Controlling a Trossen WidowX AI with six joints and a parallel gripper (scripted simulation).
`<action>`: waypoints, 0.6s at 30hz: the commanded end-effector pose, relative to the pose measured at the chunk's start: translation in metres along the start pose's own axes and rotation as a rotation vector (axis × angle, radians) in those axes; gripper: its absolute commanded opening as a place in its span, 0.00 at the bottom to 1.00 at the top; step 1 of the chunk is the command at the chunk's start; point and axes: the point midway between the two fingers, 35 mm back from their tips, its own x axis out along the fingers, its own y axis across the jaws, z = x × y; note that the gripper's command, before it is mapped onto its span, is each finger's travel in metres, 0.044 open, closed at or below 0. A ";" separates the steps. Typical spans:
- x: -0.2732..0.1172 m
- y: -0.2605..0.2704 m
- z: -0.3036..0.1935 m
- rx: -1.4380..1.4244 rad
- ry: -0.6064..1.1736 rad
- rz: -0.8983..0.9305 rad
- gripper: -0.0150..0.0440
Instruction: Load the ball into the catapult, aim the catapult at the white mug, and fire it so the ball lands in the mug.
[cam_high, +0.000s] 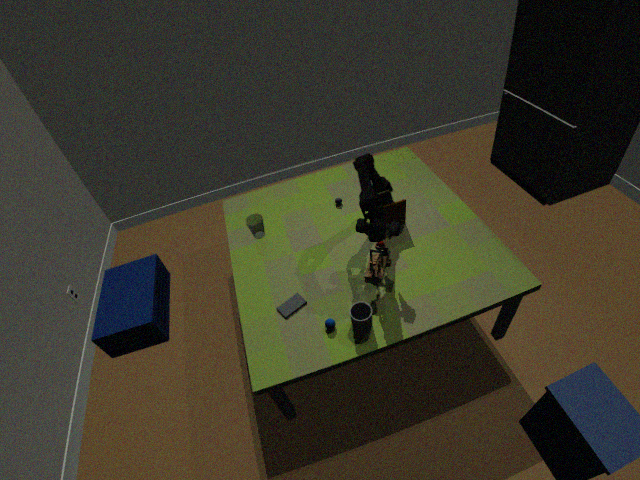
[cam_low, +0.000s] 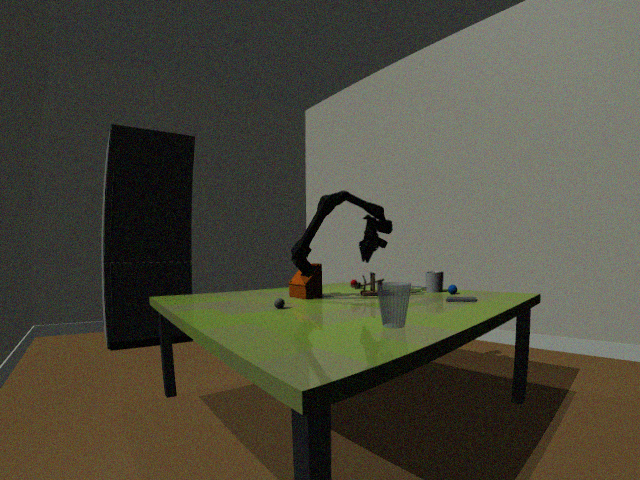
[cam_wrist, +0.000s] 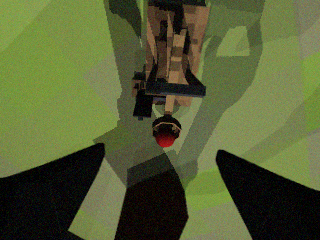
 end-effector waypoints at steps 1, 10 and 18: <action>-0.015 0.004 0.037 0.000 -0.135 0.022 1.00; -0.058 0.007 0.119 0.017 -0.440 0.060 1.00; -0.109 0.005 0.179 0.051 -0.705 0.070 1.00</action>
